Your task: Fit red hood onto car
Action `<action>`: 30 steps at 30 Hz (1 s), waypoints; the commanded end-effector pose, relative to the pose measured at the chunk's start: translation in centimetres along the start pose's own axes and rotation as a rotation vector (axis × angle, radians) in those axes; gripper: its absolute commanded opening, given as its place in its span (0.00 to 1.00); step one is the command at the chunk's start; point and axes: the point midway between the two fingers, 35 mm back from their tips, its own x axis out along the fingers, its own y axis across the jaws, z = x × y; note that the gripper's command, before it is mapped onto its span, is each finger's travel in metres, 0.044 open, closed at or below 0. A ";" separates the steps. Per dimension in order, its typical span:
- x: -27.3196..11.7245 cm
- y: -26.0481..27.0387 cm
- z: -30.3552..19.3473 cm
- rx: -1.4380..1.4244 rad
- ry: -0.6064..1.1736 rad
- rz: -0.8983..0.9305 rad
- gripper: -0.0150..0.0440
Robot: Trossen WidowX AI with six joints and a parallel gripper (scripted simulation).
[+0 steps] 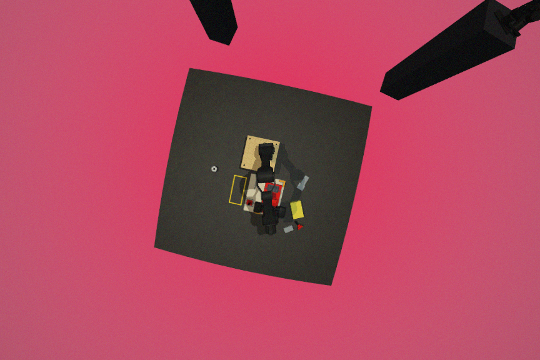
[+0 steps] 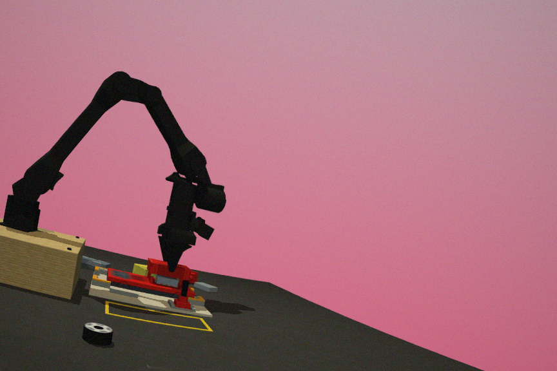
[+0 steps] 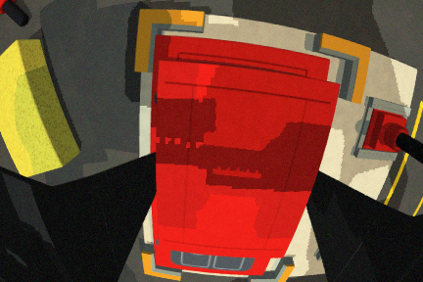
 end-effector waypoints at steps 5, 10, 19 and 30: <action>0.1 0.0 0.0 0.006 0.000 0.001 0.25; 0.2 0.0 0.0 0.006 0.000 0.001 0.25; 0.7 0.0 0.0 0.006 0.000 0.001 0.25; 1.3 0.0 0.0 0.006 0.000 0.001 0.25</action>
